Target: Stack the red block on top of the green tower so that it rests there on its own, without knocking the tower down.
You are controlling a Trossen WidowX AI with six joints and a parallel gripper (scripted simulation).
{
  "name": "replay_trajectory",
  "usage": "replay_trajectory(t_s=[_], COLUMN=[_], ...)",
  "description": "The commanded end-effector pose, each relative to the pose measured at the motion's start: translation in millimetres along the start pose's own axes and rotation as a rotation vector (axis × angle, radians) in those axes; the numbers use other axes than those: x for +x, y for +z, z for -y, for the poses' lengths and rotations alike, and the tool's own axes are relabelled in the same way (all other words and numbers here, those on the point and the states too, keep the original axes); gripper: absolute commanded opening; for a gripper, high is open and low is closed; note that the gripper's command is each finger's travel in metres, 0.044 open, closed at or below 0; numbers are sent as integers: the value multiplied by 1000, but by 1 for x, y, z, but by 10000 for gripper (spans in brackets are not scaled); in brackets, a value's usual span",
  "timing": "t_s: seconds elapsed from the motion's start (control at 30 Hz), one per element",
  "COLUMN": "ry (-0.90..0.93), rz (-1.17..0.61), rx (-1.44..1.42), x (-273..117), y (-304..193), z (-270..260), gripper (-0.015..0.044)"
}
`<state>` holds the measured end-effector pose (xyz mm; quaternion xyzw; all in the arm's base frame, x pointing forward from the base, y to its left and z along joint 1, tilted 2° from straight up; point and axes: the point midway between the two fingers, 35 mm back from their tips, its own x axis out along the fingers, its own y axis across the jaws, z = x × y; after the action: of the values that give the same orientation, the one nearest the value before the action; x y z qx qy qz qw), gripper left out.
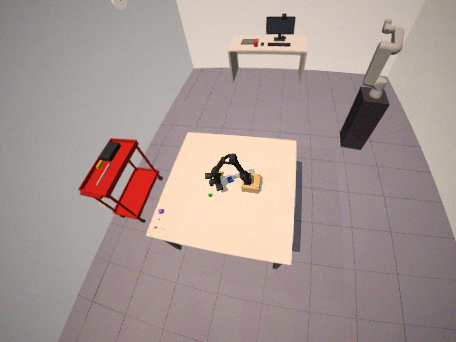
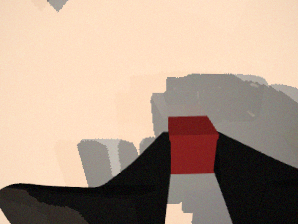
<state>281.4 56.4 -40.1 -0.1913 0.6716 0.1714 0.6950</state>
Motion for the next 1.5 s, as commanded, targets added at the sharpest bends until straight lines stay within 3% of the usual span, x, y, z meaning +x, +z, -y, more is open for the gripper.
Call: replay_trajectory(t_s=[0.0,0.03,0.93,1.47], ry=[-5,-5,-5,-9], rz=[-3,-3,-2,2], rx=[-5,-5,-5,-15], x=[0,-1,-116,-120], y=[-1,-1,1,22], z=[1,1,0,-10], gripper=[26,0,0,0])
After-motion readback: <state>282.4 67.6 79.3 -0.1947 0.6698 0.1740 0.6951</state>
